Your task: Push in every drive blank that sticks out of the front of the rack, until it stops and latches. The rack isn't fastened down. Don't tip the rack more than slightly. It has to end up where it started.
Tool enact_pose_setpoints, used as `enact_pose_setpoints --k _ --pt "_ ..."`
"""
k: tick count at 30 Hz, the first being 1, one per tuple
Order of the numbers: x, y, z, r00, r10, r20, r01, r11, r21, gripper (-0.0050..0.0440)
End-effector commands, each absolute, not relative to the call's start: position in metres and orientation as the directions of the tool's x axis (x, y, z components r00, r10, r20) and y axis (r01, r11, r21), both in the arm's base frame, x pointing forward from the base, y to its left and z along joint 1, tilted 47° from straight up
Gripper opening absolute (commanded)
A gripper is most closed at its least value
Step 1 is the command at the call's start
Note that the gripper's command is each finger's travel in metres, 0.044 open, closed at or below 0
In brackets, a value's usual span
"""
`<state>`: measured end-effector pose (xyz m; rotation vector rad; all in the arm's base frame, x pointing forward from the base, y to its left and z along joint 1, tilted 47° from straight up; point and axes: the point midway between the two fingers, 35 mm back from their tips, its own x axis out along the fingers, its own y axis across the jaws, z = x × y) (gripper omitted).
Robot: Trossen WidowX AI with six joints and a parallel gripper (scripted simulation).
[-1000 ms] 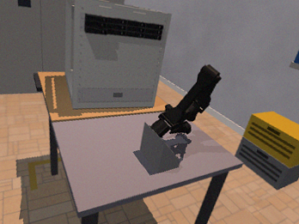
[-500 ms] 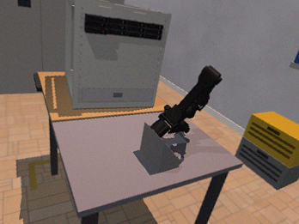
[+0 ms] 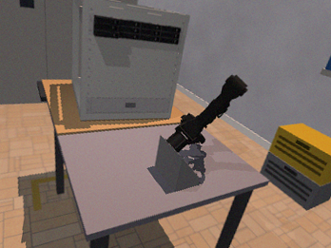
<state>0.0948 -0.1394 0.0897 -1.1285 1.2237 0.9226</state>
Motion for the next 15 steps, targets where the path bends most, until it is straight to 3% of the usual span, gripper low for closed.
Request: enact_pose_setpoints --k 1,15 --pt "0.106 -0.145 0.093 0.171 -0.112 -0.979 -0.945 0.262 -0.195 0.0440" --pt "0.162 -0.159 0.113 0.348 -0.273 -0.897 -0.794 0.423 -0.436 0.0440"
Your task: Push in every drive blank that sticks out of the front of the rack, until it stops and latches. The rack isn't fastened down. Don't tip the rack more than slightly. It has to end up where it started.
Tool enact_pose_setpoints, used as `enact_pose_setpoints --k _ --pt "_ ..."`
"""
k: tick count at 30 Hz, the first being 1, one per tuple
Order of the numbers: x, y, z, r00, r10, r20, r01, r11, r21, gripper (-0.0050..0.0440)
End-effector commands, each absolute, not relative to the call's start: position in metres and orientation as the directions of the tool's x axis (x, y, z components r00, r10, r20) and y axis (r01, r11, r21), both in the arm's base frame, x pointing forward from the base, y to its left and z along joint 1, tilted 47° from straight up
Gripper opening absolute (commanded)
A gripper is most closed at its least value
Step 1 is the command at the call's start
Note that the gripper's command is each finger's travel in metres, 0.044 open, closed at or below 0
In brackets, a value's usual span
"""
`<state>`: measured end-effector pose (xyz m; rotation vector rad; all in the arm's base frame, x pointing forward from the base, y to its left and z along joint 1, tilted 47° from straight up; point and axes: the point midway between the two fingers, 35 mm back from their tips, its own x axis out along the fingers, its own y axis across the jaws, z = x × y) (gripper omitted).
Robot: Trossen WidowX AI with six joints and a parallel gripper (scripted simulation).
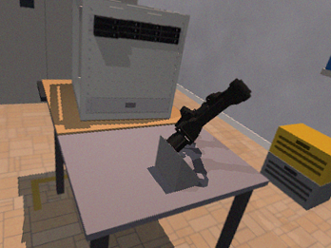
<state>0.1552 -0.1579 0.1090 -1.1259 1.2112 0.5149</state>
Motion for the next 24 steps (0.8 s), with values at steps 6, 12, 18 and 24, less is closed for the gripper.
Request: enact_pose_setpoints --k 6,12,18,24 --pt "0.194 -0.158 0.129 0.462 -0.325 -0.825 -0.662 0.492 -0.565 0.0440" --pt "0.225 -0.150 0.150 0.583 -0.349 -0.733 -0.498 0.560 -0.663 0.0440" --pt "0.245 -0.141 0.166 0.662 -0.349 -0.663 -0.379 0.607 -0.698 0.0440" --pt "0.271 -0.123 0.191 0.769 -0.326 -0.550 -0.208 0.686 -0.698 0.0440"
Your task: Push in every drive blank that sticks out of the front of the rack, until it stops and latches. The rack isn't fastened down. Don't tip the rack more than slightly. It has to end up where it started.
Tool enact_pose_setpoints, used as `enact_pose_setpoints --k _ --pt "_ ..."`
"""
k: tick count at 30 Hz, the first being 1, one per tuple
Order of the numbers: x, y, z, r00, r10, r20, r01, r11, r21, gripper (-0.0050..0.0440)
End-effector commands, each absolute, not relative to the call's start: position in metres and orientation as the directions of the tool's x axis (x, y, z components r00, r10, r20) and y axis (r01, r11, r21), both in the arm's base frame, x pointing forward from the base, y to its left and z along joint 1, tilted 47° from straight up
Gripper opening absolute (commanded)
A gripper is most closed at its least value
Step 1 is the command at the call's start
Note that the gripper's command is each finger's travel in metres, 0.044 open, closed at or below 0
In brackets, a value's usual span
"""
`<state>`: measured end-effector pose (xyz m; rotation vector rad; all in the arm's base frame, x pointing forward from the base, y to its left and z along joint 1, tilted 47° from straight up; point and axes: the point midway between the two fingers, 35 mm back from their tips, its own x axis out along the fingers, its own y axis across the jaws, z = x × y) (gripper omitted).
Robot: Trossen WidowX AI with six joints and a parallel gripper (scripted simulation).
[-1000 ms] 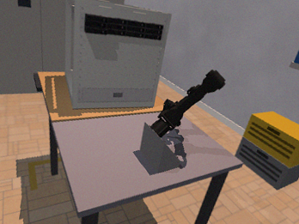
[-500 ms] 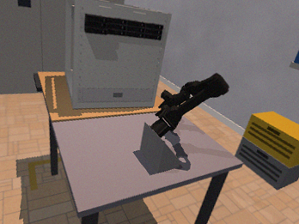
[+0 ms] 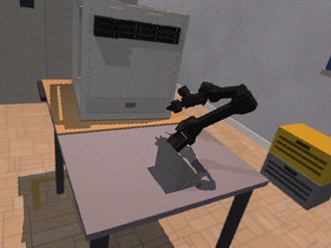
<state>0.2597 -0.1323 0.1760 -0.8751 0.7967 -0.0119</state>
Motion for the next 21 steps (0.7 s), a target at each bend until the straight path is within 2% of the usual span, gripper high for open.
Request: enact_pose_setpoints --k 1,8,10,21 --pt "0.275 -0.120 0.195 0.785 -0.320 -0.530 -0.182 0.699 -0.691 0.0440" --pt "0.297 -0.094 0.225 0.880 -0.264 -0.394 -0.032 0.796 -0.604 0.0440" --pt "0.297 -0.094 0.225 0.880 -0.264 -0.394 -0.032 0.796 -0.604 0.0440" --pt "0.314 -0.054 0.268 0.967 -0.158 -0.200 0.072 0.922 -0.381 0.0440"
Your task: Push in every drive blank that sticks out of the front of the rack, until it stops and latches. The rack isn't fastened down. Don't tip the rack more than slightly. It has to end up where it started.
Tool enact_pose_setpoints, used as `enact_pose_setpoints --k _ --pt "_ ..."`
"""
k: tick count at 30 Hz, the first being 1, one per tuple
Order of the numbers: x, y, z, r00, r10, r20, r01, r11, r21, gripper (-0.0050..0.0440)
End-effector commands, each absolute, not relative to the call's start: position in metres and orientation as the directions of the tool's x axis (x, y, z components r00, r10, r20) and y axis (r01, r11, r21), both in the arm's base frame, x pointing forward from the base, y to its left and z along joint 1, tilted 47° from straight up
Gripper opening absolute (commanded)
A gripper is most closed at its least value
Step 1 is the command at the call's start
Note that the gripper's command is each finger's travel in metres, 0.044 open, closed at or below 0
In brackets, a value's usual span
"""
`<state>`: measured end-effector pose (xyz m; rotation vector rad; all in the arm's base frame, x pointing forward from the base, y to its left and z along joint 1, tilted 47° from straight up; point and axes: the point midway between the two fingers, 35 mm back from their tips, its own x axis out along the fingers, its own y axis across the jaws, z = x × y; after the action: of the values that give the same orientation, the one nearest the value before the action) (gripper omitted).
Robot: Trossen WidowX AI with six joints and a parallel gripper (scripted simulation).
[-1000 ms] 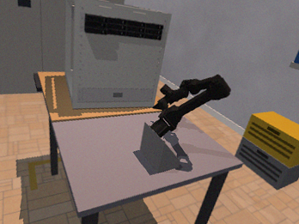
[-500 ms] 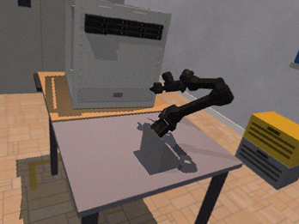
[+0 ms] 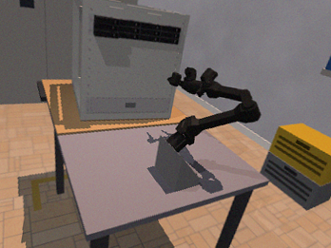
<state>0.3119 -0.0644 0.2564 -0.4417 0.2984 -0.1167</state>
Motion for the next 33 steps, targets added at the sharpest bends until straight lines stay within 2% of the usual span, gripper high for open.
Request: enact_pose_setpoints --k 1,19,33 --pt "0.315 -0.051 0.272 0.972 -0.148 -0.184 0.074 0.930 -0.359 0.0440" --pt "0.317 -0.012 0.311 0.999 -0.036 -0.006 0.035 0.995 -0.089 0.0440" --pt "0.316 -0.001 0.322 0.999 -0.004 0.044 0.004 1.000 -0.010 0.0440"
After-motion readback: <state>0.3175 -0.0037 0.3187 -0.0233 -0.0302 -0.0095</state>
